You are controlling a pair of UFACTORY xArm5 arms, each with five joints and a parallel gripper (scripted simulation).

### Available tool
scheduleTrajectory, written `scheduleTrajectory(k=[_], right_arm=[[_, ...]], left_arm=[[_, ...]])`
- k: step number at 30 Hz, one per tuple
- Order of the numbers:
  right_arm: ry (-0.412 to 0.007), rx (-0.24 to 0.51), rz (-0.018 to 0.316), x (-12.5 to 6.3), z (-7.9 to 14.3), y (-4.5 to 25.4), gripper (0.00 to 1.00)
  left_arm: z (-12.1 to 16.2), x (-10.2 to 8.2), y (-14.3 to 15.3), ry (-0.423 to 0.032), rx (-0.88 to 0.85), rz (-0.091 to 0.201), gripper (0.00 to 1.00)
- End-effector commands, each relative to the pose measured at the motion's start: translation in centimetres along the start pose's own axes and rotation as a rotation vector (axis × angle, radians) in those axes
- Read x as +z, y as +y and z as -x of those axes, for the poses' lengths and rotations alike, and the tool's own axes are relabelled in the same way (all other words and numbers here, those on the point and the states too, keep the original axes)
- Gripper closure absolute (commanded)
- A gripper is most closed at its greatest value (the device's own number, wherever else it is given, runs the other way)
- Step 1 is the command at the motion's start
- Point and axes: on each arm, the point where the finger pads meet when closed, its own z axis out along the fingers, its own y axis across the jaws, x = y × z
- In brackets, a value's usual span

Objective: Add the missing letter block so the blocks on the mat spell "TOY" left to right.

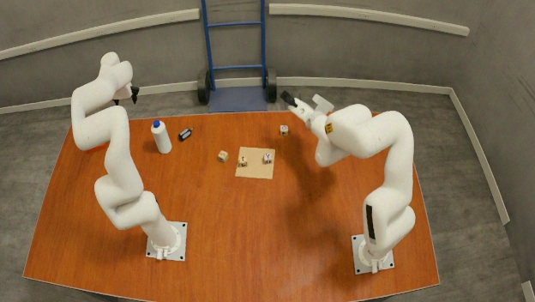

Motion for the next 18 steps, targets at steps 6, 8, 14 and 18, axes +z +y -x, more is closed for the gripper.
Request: scheduleTrajectory(k=[6, 8, 14, 18], right_arm=[[0.005, -0.001, 0.005, 0.1, -0.5, 0.1, 0.00], [0.006, -0.002, 0.011, 0.1, -0.7, 0.4, 0.00], [0.010, -0.005, 0.029, 0.2, -1.4, 1.1, 0.00], [0.016, -0.009, 0.057, 0.2, -2.5, 2.1, 0.00]], left_arm=[[-0.1, -0.2, 0.0, 0.004, 0.000, -0.002, 0.00], [-0.1, -0.2, 0.0, 0.004, 0.000, -0.002, 0.00], [-0.1, -0.2, 0.0, 0.004, 0.000, -0.002, 0.00], [-0.1, -0.2, 0.0, 0.004, 0.000, -0.002, 0.00]])
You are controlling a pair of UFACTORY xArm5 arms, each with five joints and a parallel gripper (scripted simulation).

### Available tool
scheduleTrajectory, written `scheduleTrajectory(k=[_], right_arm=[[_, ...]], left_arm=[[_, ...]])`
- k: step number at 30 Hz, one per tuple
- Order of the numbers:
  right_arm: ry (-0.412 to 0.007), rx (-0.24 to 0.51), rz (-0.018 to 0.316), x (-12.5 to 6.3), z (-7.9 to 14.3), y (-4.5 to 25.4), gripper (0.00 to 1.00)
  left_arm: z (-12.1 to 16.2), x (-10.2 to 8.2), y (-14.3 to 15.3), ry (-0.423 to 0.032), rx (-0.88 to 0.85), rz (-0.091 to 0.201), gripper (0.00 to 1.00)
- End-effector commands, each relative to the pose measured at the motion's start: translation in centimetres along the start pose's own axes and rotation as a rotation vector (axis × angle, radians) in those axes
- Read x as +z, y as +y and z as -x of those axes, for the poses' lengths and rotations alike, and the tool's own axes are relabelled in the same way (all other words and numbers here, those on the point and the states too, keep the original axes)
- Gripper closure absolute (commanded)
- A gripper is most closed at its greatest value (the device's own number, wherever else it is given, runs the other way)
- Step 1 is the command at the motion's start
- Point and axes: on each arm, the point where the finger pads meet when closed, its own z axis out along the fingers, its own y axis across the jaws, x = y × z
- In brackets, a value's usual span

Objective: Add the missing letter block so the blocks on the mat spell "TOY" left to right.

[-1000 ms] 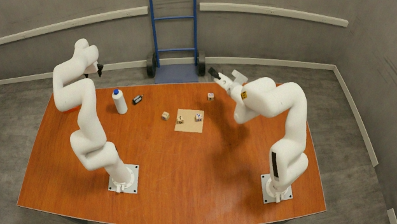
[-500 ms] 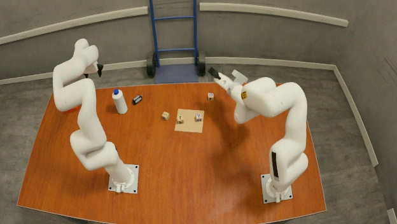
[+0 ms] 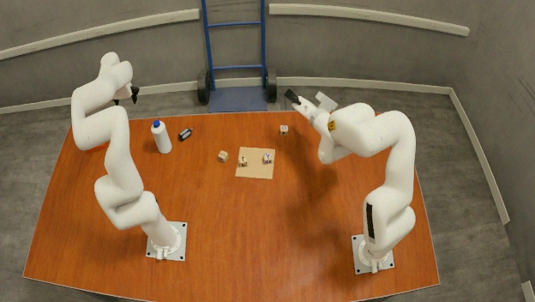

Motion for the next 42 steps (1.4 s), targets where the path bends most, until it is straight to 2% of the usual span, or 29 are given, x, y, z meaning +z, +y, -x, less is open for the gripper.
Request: scheduleTrajectory(k=[1, 6, 10, 12, 19, 27, 29, 35, 42], right_arm=[[0.009, -0.004, 0.026, 0.1, -1.3, 0.9, 0.00], [0.019, -0.010, 0.080, 0.2, -3.4, 3.1, 0.00], [0.028, -0.016, 0.136, 0.2, -5.5, 5.3, 0.00], [0.028, -0.016, 0.136, 0.2, -5.5, 5.3, 0.00], [0.044, -0.021, 0.262, -0.7, -10.2, 10.5, 0.00], [0.054, -0.014, 0.444, -3.8, -16.6, 18.0, 0.00], [0.054, -0.014, 0.444, -3.8, -16.6, 18.0, 0.00], [0.053, 0.008, 0.598, -8.0, -21.5, 24.3, 0.00], [0.037, 0.058, 0.785, -14.7, -25.9, 31.0, 0.00]], left_arm=[[-0.1, -0.2, 0.0, 0.004, 0.000, -0.002, 0.00], [-0.1, -0.2, 0.0, 0.004, 0.000, -0.002, 0.00], [-0.1, -0.2, 0.0, 0.004, 0.000, -0.002, 0.00], [-0.1, -0.2, 0.0, 0.004, 0.000, -0.002, 0.00], [-0.1, -0.2, 0.0, 0.004, 0.000, -0.002, 0.00], [-0.1, -0.2, 0.0, 0.004, 0.000, -0.002, 0.00], [-0.1, -0.2, 0.0, 0.004, 0.000, -0.002, 0.00], [-0.1, -0.2, 0.0, 0.004, 0.000, -0.002, 0.00], [-0.1, -0.2, 0.0, 0.004, 0.000, -0.002, 0.00]])
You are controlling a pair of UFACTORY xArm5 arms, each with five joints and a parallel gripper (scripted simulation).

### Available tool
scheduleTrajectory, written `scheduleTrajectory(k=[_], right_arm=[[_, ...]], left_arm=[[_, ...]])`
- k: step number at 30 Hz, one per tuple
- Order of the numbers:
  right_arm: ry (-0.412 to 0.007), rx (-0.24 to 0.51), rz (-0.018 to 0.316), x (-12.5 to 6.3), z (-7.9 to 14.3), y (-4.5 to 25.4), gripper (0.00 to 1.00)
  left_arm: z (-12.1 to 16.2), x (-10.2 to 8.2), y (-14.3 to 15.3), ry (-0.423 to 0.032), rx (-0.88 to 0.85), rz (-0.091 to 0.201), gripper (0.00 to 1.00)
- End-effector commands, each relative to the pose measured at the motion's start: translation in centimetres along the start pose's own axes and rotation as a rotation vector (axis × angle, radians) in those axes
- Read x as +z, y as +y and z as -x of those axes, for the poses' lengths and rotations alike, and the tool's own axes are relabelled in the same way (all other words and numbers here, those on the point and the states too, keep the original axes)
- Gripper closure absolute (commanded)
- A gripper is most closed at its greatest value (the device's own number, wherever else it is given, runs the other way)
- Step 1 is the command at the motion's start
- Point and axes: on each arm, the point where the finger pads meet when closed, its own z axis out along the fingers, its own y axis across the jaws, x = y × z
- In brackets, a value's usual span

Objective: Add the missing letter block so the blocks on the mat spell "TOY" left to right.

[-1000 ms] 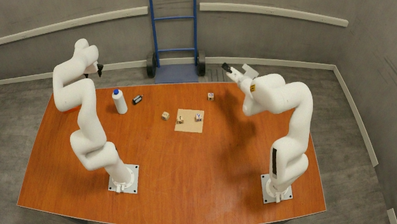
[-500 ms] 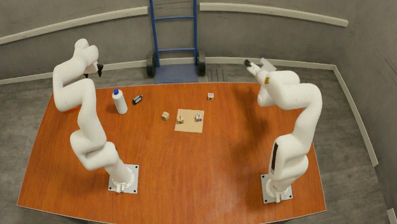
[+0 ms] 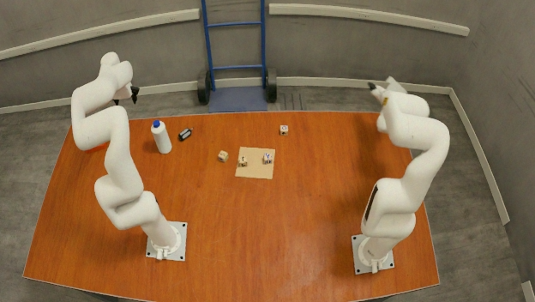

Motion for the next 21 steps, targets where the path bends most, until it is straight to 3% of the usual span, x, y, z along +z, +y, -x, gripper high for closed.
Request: scheduleTrajectory(k=[1, 2, 4, 6, 17, 18, 19, 21], right_arm=[[-0.019, 0.024, 0.131, -0.8, -3.5, 6.0, 0.00], [-0.025, 0.032, 0.158, -1.1, -4.1, 7.3, 0.00], [-0.025, 0.032, 0.158, -1.1, -4.1, 7.3, 0.00], [-0.039, 0.049, 0.210, -2.2, -6.0, 11.8, 0.00], [-0.143, 0.173, 0.471, -8.9, -9.1, 25.3, 0.00], [-0.143, 0.173, 0.471, -9.5, -9.3, 26.5, 0.00], [-0.155, 0.187, 0.491, -10.3, -9.4, 27.6, 0.00], [-0.155, 0.187, 0.491, -10.3, -9.4, 27.6, 0.00]], left_arm=[[-0.1, -0.2, 0.0, 0.004, 0.000, -0.002, 0.00], [-0.1, -0.2, 0.0, 0.004, 0.000, -0.002, 0.00], [-0.1, -0.2, 0.0, 0.004, 0.000, -0.002, 0.00], [-0.1, -0.2, 0.0, 0.004, 0.000, -0.002, 0.00], [-0.1, -0.2, 0.0, 0.004, 0.000, -0.002, 0.00], [-0.1, -0.2, 0.0, 0.004, 0.000, -0.002, 0.00], [-0.1, -0.2, 0.0, 0.004, 0.000, -0.002, 0.00], [-0.1, -0.2, 0.0, 0.004, 0.000, -0.002, 0.00]])
